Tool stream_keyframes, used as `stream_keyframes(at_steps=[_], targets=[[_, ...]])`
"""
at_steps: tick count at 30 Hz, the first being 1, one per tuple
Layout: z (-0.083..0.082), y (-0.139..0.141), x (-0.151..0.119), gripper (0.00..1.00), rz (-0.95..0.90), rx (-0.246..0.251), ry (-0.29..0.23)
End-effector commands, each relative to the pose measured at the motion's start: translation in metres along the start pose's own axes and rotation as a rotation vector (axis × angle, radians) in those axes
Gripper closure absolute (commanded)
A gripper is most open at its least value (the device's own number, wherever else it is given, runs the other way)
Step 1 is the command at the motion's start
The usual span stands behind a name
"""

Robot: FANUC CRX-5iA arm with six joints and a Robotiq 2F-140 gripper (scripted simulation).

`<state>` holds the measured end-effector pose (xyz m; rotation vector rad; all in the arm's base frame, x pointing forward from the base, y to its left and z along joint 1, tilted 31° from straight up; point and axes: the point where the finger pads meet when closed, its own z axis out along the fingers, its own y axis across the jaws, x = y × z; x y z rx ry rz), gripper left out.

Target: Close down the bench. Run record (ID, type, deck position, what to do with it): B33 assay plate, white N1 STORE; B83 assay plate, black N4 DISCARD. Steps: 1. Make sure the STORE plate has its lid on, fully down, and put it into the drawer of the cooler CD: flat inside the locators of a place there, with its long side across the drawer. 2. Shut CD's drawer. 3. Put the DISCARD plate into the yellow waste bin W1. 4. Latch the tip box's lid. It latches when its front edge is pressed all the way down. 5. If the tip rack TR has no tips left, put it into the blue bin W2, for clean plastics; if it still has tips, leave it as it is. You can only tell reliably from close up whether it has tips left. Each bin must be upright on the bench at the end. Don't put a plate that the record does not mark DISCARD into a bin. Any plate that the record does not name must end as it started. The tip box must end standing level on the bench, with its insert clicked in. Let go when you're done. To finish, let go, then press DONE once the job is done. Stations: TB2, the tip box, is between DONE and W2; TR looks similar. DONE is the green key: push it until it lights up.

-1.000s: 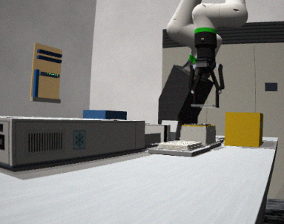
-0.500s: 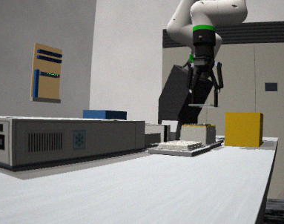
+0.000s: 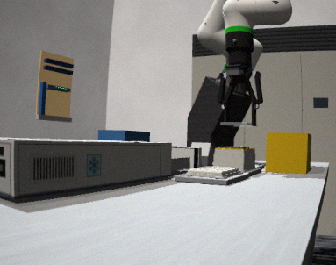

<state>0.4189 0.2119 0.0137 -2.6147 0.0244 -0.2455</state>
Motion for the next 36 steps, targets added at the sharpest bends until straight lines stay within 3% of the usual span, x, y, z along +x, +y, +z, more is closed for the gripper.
stream_keyframes(at_steps=[1,36], targets=[[0.0,-0.001,0.009,0.9,0.0,0.0,0.001],[-0.001,-0.011,0.091,0.9,-0.001,0.0,0.001]])
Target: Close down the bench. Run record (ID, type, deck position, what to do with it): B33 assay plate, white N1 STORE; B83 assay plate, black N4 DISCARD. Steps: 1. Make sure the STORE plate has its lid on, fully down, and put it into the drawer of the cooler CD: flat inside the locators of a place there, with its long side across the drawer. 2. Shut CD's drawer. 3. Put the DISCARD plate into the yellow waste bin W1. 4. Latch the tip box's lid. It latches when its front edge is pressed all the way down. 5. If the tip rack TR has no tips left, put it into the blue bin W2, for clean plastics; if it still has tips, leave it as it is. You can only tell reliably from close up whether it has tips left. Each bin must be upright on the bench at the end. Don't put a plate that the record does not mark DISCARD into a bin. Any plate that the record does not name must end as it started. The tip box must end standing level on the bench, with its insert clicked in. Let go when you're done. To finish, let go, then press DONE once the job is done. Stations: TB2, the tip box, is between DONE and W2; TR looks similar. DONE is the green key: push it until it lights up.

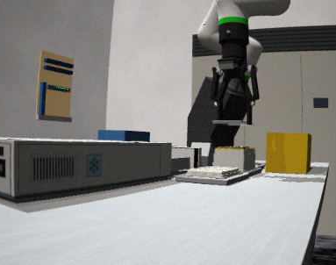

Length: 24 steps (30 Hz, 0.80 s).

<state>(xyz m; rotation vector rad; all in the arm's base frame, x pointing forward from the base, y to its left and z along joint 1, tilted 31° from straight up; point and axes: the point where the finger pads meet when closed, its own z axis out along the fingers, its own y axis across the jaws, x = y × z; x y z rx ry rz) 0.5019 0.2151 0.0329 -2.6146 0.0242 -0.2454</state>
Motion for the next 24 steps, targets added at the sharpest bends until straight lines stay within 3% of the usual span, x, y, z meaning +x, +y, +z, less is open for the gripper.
stream_keyframes(at_steps=[1,24], targets=[[-0.001,-0.001,0.009,0.9,0.0,0.0,0.001],[-0.001,-0.007,0.059,0.9,0.0,0.0,0.002]])
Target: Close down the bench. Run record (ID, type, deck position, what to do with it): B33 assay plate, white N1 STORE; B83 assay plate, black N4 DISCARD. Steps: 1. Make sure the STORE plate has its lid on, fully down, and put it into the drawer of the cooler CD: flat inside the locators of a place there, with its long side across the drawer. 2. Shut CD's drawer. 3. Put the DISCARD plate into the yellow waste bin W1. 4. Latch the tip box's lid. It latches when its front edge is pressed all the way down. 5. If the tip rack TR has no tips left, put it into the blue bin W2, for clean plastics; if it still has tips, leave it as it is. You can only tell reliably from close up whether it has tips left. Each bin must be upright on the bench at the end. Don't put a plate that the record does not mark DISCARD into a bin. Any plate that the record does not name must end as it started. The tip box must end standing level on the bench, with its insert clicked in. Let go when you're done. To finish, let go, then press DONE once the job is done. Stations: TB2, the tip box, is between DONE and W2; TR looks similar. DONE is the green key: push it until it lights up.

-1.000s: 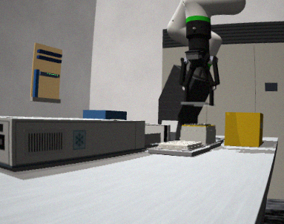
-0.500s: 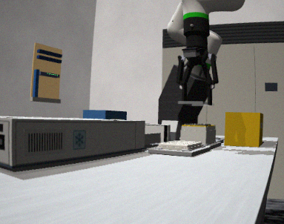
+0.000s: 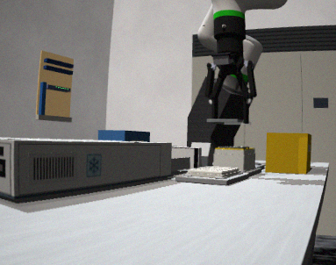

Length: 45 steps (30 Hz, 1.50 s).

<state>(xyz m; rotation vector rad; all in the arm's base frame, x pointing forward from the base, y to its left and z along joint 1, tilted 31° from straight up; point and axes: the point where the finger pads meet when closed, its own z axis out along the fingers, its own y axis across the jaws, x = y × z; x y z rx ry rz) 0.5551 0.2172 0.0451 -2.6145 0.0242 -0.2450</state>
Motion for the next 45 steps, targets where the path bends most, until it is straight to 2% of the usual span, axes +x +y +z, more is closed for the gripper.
stream_keyframes(at_steps=[1,45], targets=[[-0.001,-0.001,0.008,0.9,-0.001,0.0,0.002],[-0.001,-0.013,0.114,0.9,-0.001,0.0,0.002]])
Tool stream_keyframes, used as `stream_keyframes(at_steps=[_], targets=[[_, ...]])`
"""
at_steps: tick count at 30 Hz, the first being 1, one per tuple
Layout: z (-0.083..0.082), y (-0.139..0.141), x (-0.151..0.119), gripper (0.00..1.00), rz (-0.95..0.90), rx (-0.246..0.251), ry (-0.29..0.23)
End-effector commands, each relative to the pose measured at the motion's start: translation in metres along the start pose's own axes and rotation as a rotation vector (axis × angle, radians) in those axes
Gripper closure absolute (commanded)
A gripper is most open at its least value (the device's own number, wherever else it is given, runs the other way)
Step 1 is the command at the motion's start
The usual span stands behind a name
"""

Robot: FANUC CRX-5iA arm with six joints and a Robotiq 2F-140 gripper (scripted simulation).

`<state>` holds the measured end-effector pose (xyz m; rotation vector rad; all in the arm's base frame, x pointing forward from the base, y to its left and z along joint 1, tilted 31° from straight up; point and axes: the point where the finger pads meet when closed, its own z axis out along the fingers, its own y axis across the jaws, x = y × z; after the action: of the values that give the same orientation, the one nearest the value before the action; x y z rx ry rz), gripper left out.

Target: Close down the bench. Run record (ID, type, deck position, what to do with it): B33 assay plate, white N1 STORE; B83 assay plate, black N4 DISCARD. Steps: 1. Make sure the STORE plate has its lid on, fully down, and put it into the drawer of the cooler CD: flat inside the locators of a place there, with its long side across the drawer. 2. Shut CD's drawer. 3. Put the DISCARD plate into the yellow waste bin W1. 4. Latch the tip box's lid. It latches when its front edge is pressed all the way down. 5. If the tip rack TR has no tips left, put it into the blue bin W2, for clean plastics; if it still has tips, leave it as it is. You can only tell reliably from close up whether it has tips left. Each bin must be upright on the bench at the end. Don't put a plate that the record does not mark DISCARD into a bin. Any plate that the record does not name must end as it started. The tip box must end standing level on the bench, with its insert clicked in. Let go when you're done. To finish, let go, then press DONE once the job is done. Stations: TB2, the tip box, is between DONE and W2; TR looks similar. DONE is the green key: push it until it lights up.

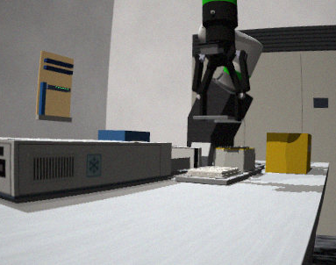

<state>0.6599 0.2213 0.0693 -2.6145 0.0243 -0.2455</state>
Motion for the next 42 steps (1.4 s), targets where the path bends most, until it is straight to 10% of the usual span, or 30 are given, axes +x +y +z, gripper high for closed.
stream_keyframes(at_steps=[1,42], targets=[[-0.001,-0.001,0.009,0.9,0.0,0.0,0.002],[0.019,-0.004,0.035,0.9,0.0,0.0,0.002]])
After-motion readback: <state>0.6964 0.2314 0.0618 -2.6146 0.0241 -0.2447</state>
